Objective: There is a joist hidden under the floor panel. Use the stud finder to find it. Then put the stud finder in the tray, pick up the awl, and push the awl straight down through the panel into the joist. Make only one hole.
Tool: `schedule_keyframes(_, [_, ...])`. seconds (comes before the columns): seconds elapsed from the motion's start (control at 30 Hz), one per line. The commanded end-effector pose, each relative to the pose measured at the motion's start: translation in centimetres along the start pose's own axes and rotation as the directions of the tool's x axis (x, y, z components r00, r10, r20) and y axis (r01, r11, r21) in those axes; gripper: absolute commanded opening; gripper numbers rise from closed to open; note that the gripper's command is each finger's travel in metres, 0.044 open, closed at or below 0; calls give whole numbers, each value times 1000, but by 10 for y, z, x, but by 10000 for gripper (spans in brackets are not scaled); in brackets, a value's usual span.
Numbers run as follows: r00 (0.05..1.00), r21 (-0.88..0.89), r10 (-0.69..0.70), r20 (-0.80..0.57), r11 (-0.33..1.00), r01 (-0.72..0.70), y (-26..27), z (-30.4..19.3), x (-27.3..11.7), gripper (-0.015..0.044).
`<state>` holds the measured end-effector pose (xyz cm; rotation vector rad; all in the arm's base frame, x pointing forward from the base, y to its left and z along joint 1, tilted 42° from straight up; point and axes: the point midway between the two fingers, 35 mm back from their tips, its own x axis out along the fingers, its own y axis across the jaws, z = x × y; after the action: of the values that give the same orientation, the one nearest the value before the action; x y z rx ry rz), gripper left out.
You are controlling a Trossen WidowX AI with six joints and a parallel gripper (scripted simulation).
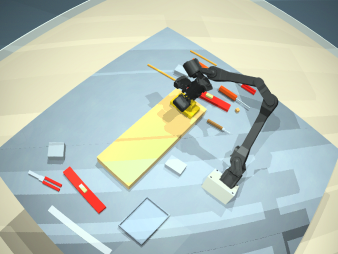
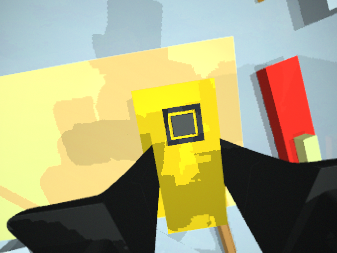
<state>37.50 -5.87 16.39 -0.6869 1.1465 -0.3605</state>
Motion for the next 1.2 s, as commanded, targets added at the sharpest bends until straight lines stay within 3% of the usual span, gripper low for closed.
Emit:
schedule_keyframes(0.0, [1000,-4,2,-1,1000,-2,12,-1,1,0])
schedule_keyframes(1.17, [1000,-4,5,-1,1000,-5,82,-1,1,0])
